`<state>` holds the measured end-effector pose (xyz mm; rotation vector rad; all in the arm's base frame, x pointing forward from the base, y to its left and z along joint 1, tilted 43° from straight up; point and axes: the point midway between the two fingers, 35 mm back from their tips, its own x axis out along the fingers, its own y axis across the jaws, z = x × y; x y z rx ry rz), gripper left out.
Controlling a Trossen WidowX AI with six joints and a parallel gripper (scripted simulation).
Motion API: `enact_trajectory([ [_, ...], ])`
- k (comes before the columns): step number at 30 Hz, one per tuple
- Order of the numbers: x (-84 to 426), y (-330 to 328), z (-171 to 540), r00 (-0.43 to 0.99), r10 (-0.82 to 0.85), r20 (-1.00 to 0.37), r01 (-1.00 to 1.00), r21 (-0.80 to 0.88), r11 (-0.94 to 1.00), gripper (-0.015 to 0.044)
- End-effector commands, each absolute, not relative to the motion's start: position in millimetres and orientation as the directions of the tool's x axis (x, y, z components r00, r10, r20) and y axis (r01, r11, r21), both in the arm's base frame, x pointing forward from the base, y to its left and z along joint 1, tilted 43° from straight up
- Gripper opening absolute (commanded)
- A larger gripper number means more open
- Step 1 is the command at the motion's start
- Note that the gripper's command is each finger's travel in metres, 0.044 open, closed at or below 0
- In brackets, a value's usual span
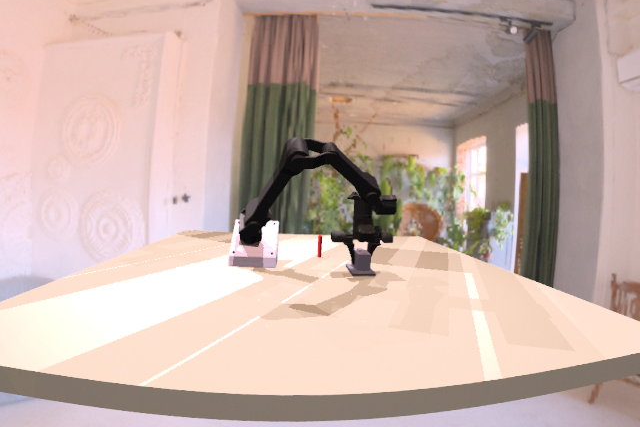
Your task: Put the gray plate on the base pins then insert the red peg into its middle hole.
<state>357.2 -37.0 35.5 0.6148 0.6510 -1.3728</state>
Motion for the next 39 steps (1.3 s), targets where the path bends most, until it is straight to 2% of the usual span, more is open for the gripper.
enact_trajectory([
  [1,357.4,-37.6,35.1,0.082,-0.68,-0.729,0.995,0.017,0.102,0.0],
  [16,357.2,-37.0,35.5,0.082,-0.676,-0.732,0.995,0.019,0.1,0.0],
  [33,357.2,-37.0,35.5,0.082,-0.676,-0.732,0.995,0.019,0.1,0.044],
  [39,357.2,-37.0,35.5,0.082,-0.676,-0.732,0.995,0.019,0.1,0.044],
])
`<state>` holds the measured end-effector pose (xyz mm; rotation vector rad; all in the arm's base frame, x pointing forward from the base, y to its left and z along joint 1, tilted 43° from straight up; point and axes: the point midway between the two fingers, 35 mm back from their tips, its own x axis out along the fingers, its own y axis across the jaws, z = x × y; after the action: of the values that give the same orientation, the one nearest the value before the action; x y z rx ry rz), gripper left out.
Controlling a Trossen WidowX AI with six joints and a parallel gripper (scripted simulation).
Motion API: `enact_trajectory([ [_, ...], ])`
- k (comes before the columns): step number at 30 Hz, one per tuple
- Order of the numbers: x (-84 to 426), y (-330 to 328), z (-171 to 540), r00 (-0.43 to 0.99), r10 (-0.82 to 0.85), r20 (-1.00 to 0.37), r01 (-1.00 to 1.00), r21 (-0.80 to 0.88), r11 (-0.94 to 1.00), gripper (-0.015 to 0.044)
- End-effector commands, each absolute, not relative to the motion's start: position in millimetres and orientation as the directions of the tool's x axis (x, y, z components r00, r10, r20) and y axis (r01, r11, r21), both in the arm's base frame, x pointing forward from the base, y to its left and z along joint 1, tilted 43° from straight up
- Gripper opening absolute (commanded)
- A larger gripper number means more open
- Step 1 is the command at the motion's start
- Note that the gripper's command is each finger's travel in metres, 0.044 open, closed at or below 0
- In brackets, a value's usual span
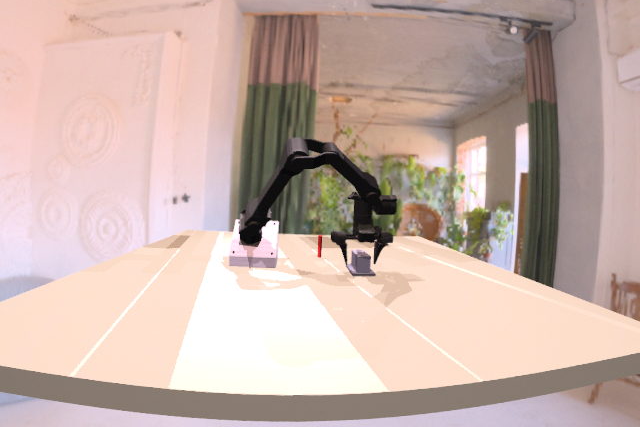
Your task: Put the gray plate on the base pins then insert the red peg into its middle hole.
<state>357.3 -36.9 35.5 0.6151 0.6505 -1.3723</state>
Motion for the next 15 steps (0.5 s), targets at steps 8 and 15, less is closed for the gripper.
enact_trajectory([
  [8,353.6,28.7,102.1,0.082,-0.673,-0.735,0.995,0.016,0.103,0.044],
  [15,354.0,47.0,120.6,0.081,-0.676,-0.732,0.995,0.015,0.102,0.044],
])
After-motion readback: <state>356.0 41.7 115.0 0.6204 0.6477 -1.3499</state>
